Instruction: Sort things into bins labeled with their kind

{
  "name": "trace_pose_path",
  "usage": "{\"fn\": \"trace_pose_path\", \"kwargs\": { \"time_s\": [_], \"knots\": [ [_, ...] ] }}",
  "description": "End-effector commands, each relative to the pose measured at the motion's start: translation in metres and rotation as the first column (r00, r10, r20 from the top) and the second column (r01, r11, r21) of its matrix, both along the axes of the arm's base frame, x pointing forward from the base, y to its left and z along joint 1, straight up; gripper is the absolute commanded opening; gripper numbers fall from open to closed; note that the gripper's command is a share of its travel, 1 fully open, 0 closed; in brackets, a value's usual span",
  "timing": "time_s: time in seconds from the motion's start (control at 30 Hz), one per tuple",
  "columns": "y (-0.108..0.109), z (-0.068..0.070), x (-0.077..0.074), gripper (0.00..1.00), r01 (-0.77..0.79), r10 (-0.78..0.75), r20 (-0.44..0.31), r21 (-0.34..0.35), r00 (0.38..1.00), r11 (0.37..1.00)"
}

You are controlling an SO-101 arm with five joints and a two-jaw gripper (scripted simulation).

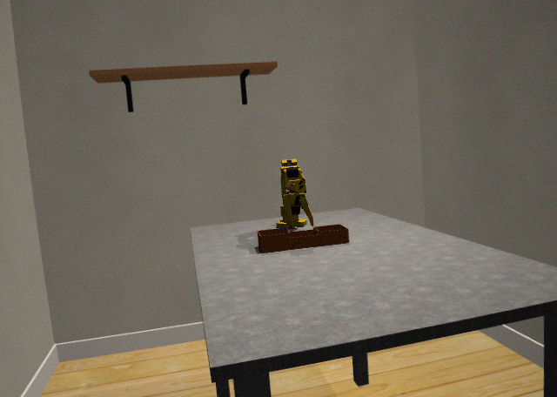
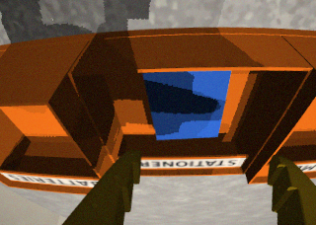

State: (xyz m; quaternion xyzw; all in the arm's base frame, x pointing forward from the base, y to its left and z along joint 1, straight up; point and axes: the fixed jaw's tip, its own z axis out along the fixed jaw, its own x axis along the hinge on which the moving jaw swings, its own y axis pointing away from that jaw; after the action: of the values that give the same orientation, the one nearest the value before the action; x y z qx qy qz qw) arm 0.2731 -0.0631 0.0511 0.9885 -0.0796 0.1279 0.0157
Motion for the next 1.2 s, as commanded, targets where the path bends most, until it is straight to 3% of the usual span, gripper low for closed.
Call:
{"fn": "trace_pose_path", "kwargs": {
  "time_s": [0.0, 0.2, 1.17],
  "knots": [
    [-0.0027, 0.0285, 0.0032, 0.32, 0.002, -0.001, 0.074, -0.015, 0.997, 1.0],
    [-0.0022, 0.0341, 0.001, 0.32, 0.002, -0.001, 0.074, -0.015, 0.997, 1.0],
    [-0.0022, 0.0342, 0.0007, 0.32, 0.008, -0.007, 0.074, -0.014, 0.997, 1.0]
  ]
}}
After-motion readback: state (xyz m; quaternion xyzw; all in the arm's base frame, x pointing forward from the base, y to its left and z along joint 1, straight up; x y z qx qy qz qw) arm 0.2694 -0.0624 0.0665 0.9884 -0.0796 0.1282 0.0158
